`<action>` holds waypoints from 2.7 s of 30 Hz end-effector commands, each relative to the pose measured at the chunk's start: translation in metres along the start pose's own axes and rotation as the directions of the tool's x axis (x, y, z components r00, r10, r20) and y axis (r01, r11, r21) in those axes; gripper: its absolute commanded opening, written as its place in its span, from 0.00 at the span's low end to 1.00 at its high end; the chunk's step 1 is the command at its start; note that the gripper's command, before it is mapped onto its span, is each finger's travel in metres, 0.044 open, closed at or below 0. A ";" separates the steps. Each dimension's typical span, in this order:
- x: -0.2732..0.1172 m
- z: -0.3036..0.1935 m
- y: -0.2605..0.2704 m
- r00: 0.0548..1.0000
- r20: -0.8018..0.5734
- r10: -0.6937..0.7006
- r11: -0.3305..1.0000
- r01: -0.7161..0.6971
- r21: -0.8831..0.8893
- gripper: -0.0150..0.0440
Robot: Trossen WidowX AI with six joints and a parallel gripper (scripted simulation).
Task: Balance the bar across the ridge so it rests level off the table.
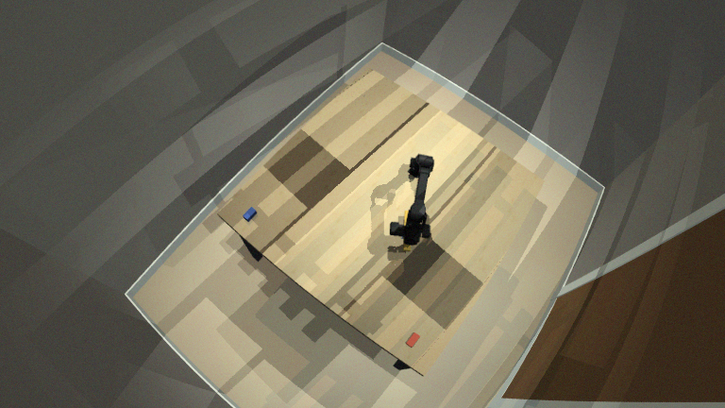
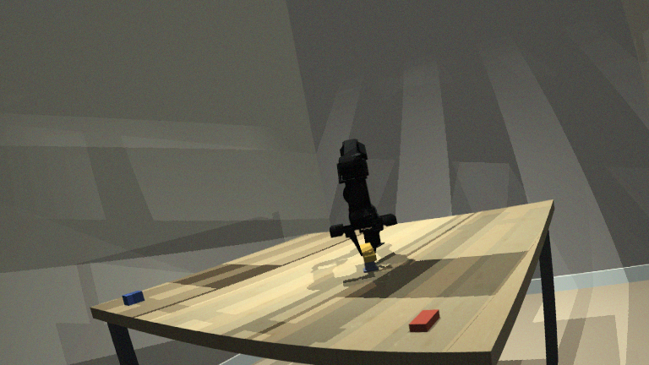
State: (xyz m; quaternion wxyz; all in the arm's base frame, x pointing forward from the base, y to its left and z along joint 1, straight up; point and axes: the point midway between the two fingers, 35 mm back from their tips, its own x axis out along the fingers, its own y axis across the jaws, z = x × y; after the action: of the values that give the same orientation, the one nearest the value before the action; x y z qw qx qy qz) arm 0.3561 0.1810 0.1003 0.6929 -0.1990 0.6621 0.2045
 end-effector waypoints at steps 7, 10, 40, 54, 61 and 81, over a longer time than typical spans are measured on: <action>0.000 0.000 0.000 1.000 0.000 0.000 1.000 0.000 0.000 0.55; 0.000 0.000 0.000 1.000 0.000 0.000 1.000 0.000 0.000 0.55; -0.019 0.003 0.000 1.000 0.006 -0.001 1.000 0.001 0.000 1.00; -0.100 -0.001 0.000 1.000 0.029 -0.003 1.000 0.003 0.000 1.00; -0.100 -0.001 0.000 1.000 0.029 -0.003 1.000 0.003 0.000 1.00; -0.100 -0.001 0.000 1.000 0.029 -0.003 1.000 0.003 0.000 1.00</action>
State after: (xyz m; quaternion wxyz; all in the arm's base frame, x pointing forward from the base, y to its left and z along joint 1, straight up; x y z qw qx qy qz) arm 0.3515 0.1786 0.1992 0.7030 -0.1971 0.6514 0.2063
